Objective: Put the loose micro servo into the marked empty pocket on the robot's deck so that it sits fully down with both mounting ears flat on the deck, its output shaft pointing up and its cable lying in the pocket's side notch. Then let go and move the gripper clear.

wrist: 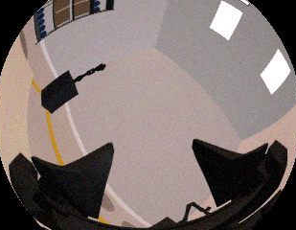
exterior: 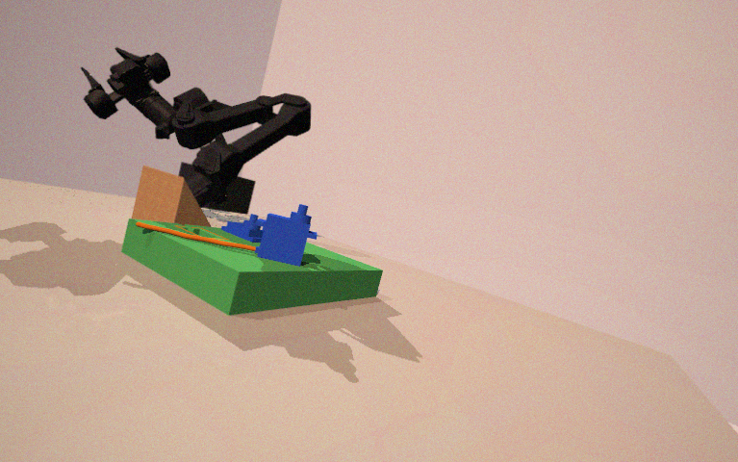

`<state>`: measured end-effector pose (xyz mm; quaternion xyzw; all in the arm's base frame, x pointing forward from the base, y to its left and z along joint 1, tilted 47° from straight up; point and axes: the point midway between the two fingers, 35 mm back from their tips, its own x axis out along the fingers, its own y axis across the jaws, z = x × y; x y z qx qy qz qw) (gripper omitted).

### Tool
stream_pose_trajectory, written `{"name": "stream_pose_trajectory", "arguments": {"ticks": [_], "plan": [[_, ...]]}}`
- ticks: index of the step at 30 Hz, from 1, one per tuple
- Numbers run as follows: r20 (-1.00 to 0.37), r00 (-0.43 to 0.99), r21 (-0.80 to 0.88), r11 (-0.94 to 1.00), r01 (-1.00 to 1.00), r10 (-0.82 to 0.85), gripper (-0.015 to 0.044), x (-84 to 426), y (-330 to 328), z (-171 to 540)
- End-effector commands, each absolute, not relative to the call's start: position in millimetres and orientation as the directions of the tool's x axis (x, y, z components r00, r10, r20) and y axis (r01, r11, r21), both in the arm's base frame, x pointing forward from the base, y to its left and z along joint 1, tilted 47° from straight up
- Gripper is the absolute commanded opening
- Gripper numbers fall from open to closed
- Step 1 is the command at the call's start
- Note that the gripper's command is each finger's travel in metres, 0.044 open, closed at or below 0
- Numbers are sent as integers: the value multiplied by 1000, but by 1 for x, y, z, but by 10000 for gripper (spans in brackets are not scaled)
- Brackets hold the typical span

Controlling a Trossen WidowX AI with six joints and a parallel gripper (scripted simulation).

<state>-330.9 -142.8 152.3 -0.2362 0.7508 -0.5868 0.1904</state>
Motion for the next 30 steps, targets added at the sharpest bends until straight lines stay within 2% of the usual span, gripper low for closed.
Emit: {"name": "stream_pose_trajectory", "arguments": {"ticks": [1, 7, 14, 30], "plan": [[-10, -815, -971, 200, -130, -580, 426, -331, -144, 152], [-76, -757, -977, 201, -75, -650, 440, -326, -175, 140], [-207, -616, -971, 238, 32, -760, 440, -308, -235, 117], [-441, -252, -896, 407, 178, -861, 440, -223, -338, 73]]}}
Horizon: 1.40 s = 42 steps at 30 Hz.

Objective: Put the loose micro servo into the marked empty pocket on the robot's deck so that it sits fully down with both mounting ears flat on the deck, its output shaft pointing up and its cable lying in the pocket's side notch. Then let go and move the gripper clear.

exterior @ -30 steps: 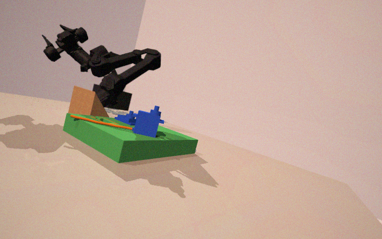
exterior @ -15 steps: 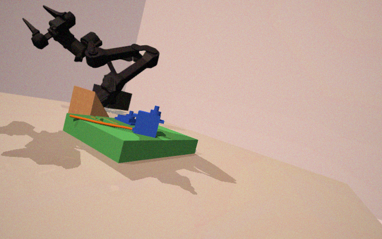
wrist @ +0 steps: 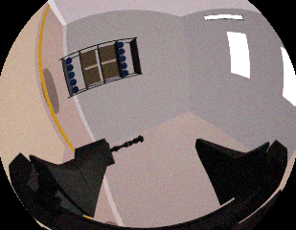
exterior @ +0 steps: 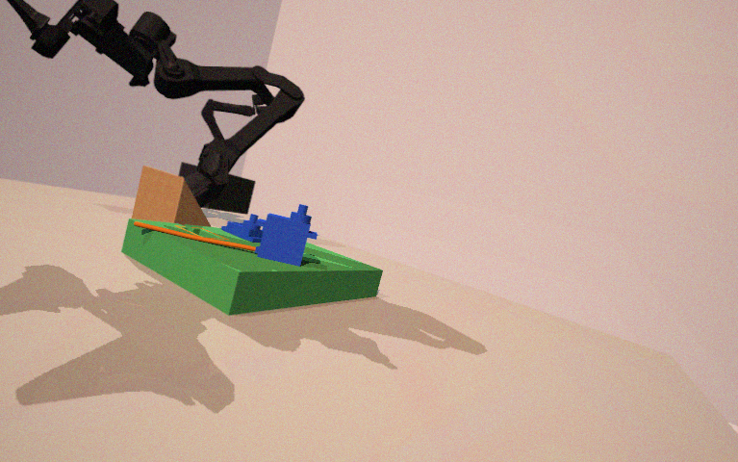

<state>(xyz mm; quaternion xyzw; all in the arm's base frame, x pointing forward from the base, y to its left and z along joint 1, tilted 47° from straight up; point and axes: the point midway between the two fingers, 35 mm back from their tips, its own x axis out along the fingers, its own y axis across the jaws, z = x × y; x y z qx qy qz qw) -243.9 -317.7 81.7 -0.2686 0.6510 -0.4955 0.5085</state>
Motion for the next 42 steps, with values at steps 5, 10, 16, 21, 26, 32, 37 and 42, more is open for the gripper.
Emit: {"name": "stream_pose_trajectory", "arguments": {"ticks": [5, 10, 16, 21, 26, 32, 37, 42], "plan": [[-511, -130, -854, 484, 189, -850, 440, -187, -362, 61], [-583, 1, -797, 572, 192, -813, 440, -145, -383, 47], [-614, 66, -767, 614, 189, -787, 440, -119, -392, 41], [-660, 163, -713, 680, 173, -733, 440, -82, -400, 32], [-716, 273, -631, 763, 140, -642, 440, -37, -406, 21], [-778, 382, -511, 856, 78, -499, 440, 20, -403, 9], [-810, 434, -431, 902, 13, -393, 440, 60, -395, 3], [-834, 470, -352, 935, -50, -289, 440, 97, -383, -2]]}}
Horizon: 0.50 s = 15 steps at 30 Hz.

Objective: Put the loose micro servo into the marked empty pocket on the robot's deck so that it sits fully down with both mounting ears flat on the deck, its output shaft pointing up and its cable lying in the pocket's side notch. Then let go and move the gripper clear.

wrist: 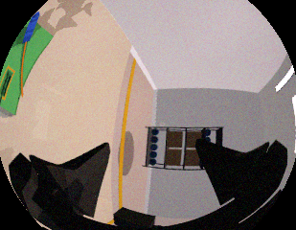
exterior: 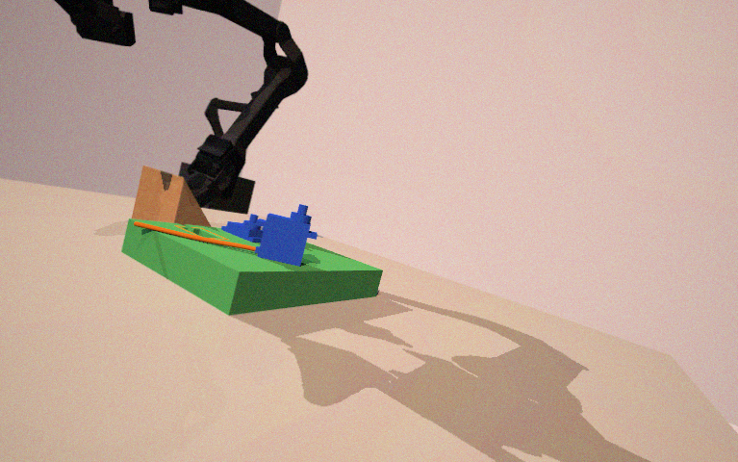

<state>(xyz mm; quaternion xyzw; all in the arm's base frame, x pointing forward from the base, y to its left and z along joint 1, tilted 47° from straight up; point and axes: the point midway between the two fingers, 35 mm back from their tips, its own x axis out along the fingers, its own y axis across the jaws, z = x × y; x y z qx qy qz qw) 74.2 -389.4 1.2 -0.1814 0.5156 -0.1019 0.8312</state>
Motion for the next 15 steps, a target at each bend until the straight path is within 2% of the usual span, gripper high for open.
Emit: {"name": "stream_pose_trajectory", "arguments": {"ticks": [1, 15], "plan": [[-838, 475, -337, 940, -63, -268, 440, 102, -380, -3], [-865, 471, 1, 940, -342, 173, 440, 205, -308, -4]]}}
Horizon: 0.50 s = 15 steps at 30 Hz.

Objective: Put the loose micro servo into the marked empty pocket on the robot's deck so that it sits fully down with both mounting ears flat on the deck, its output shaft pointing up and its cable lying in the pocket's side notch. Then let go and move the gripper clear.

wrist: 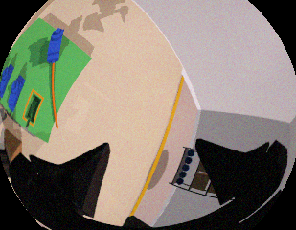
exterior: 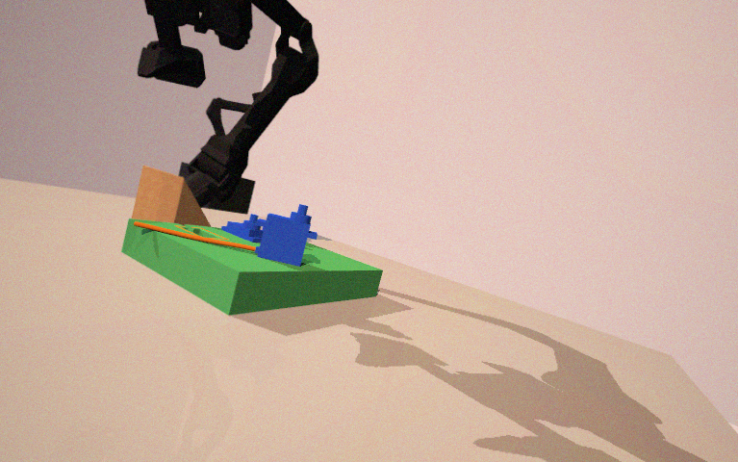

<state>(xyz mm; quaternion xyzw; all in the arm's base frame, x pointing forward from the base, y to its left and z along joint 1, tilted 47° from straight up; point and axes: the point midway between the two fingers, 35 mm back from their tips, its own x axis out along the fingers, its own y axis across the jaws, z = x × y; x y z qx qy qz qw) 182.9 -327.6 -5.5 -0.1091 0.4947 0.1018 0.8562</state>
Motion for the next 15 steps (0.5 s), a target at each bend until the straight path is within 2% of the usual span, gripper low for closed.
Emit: {"name": "stream_pose_trajectory", "arguments": {"ticks": [1, 15], "plan": [[-863, 462, 28, 932, -361, 205, 440, 211, -302, -4], [-775, 235, 383, 733, -563, 586, 440, 279, -204, 16]]}}
